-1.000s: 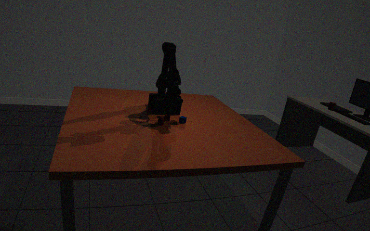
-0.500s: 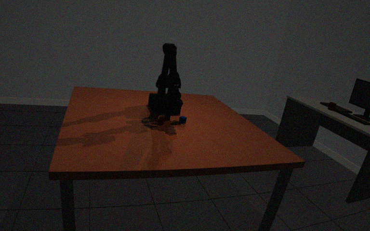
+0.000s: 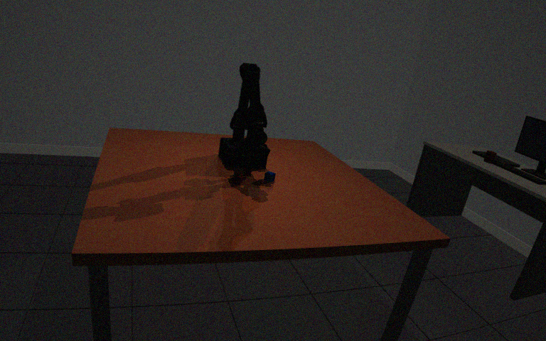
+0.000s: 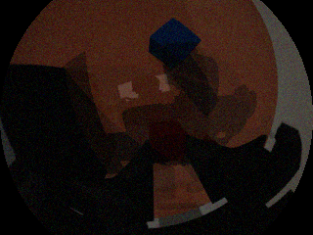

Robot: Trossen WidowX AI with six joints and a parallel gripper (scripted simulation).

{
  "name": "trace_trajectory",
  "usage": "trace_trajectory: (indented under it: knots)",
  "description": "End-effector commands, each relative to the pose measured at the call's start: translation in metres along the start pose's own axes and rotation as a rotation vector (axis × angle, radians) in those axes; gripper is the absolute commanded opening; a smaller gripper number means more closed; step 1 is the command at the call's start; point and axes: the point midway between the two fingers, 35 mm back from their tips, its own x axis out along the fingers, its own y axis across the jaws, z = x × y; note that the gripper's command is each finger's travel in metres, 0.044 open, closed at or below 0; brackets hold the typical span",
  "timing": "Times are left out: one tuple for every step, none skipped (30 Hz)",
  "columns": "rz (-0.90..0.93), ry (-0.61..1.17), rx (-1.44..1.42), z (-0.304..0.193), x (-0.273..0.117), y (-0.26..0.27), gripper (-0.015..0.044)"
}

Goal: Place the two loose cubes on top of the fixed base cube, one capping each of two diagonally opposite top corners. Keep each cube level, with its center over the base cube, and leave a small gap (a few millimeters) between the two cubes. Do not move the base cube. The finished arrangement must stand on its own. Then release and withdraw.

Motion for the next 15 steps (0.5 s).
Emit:
trace_trajectory:
  knots:
    - [-0.005,0.001,0.000,-0.001,-0.007,-0.001,0.0105]
    - [-0.005,0.001,0.001,-0.001,-0.008,-0.001,0.0105]
    - [-0.005,0.000,0.003,-0.001,-0.010,-0.002,0.0105]
    - [-0.005,0.000,0.004,-0.001,-0.011,-0.002,0.0105]
    - [-0.005,-0.001,0.005,-0.001,-0.013,-0.002,0.0105]
    - [-0.005,-0.001,0.006,-0.001,-0.015,-0.002,0.0105]
    - [-0.005,-0.002,0.007,-0.001,-0.016,-0.002,0.0105]
    - [-0.005,-0.002,0.008,-0.001,-0.018,-0.002,0.0105]
    - [-0.005,-0.003,0.009,-0.001,-0.020,-0.002,0.0105]
    - [-0.005,-0.003,0.011,-0.001,-0.021,-0.002,0.0105]
    - [-0.006,-0.004,0.012,-0.001,-0.023,-0.002,0.0105]
    - [-0.006,-0.004,0.013,-0.001,-0.025,-0.002,0.0105]
    - [-0.006,-0.005,0.014,-0.001,-0.026,-0.002,0.0105]
    - [-0.006,-0.005,0.015,-0.001,-0.028,-0.002,0.0105]
    - [-0.006,-0.006,0.016,-0.001,-0.030,-0.002,0.0105]
